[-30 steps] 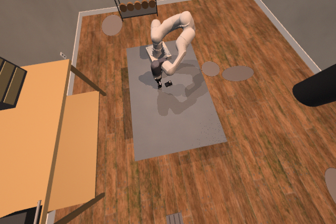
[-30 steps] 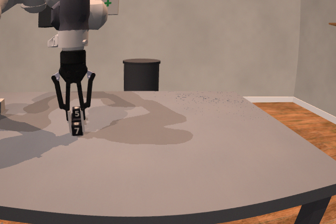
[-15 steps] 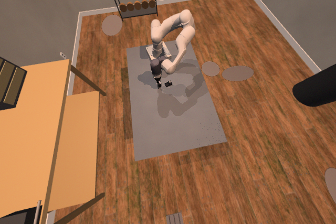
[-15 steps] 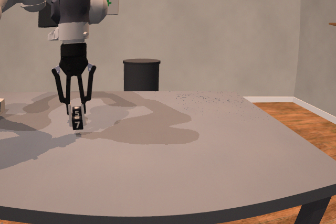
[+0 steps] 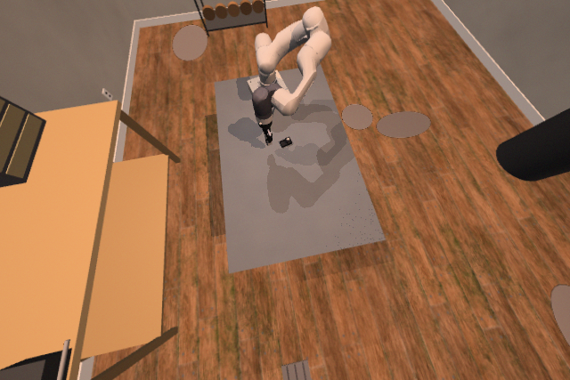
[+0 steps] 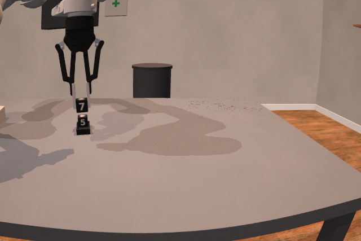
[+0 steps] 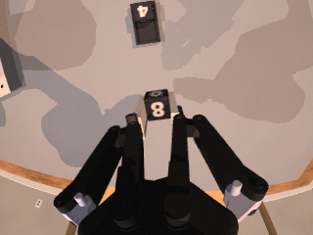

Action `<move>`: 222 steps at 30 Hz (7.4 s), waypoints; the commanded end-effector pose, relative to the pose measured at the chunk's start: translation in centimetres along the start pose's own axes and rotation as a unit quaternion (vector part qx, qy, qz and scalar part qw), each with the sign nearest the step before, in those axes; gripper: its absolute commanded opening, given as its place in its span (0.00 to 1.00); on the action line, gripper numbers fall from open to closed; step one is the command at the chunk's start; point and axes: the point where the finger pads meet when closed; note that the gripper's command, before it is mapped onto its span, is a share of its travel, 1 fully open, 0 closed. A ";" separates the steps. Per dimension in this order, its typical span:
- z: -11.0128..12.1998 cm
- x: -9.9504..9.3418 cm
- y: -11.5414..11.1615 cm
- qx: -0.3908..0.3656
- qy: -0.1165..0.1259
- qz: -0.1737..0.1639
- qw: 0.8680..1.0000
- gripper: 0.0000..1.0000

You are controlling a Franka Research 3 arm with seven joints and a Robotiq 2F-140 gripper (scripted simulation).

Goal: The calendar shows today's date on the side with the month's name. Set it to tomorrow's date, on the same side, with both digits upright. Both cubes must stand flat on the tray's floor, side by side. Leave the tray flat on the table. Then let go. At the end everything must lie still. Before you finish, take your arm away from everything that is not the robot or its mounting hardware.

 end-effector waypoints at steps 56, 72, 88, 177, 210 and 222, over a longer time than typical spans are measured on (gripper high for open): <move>1.7 3.8 9.8 0.012 0.007 0.010 1.000 0.17; 1.7 4.8 9.8 0.012 0.007 0.010 1.000 0.17; 1.7 4.8 9.8 0.012 0.007 0.010 1.000 0.17; 1.5 4.8 9.8 0.011 0.007 0.010 1.000 0.17; 1.6 4.8 9.9 0.011 0.007 0.010 1.000 0.17; 1.6 4.9 9.9 0.011 0.007 0.010 1.000 0.17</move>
Point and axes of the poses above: the point where the finger pads meet when closed, its own x axis out along the fingers, its own z axis across the jaws, y = z × x, and after that the axes turned 11 degrees about -x, right-handed
